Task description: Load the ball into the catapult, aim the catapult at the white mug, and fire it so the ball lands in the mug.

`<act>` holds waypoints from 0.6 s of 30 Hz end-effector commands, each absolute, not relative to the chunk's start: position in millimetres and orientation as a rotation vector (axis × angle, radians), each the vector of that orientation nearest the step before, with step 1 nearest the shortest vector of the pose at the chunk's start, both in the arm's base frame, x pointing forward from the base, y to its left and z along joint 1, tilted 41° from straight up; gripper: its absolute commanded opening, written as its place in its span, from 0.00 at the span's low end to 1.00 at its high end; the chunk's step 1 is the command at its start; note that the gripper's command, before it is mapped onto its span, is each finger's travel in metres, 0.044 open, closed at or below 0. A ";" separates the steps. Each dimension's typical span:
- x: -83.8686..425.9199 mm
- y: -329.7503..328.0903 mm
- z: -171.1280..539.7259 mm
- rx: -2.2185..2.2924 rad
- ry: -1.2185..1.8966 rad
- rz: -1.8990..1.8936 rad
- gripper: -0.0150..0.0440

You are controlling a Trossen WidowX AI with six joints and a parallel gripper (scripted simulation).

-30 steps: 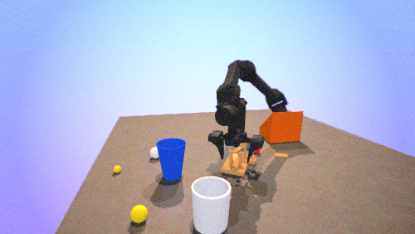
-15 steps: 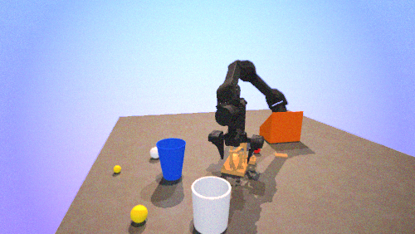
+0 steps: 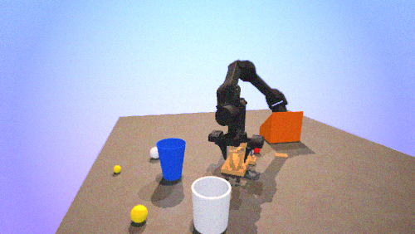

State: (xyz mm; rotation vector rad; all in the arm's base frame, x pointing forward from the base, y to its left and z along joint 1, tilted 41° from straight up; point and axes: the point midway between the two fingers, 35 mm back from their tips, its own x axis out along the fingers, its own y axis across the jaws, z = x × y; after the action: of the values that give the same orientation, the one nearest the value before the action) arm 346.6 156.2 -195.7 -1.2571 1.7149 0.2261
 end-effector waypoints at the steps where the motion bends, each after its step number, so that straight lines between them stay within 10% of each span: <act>1: 346.6 156.1 -195.7 -1.256 1.715 0.226 0.64; 18: 346.6 189.2 -157.5 -1.255 1.715 0.229 0.25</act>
State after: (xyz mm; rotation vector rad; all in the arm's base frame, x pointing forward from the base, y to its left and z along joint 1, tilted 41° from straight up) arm 340.8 171.9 -176.3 -1.2713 1.7462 0.2258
